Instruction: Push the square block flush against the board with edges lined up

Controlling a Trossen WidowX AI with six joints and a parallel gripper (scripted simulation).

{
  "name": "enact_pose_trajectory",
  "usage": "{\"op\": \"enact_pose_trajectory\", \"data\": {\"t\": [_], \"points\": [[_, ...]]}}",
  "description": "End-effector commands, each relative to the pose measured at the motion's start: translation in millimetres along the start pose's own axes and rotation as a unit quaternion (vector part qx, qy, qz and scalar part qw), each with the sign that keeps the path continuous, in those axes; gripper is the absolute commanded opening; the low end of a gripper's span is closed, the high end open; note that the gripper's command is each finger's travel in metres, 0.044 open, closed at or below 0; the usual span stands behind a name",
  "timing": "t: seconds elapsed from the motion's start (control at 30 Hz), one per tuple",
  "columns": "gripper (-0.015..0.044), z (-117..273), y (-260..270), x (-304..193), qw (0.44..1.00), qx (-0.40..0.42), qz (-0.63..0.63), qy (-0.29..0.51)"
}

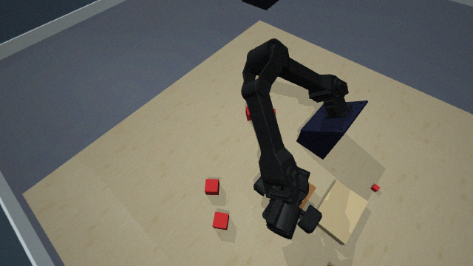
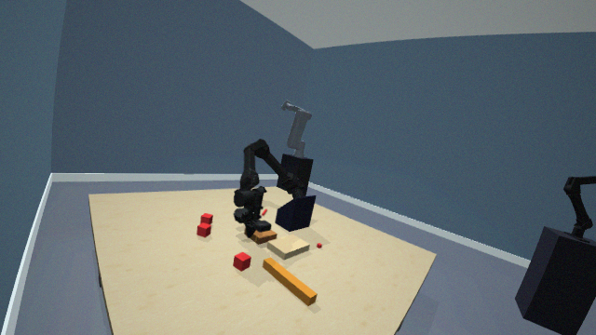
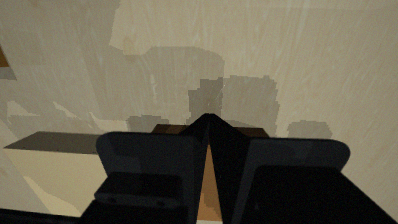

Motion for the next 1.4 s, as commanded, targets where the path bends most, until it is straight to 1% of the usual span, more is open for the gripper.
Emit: {"op": "enact_pose_trajectory", "data": {"t": [0.0,0.53,1.37], "points": [[0.0,-3.7,-0.5,-8.5,1.0,-0.002,0.0,0.008],[0.0,-3.8,-1.0,-25.2,1.0,-0.002,0.001,0.008],[0.0,-3.8,0.1,14.0,1.0,-0.002,0.0,0.007]]}}
Point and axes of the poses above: the point midway between the two fingers, 35 mm back from their tips, its own z axis back along the fingers, its own y axis across the jaws, x = y × z, the point moved 8 cm from there along z, back along the fingers, and after that the axes turned 1 degree about -z, right-handed, at the moved point
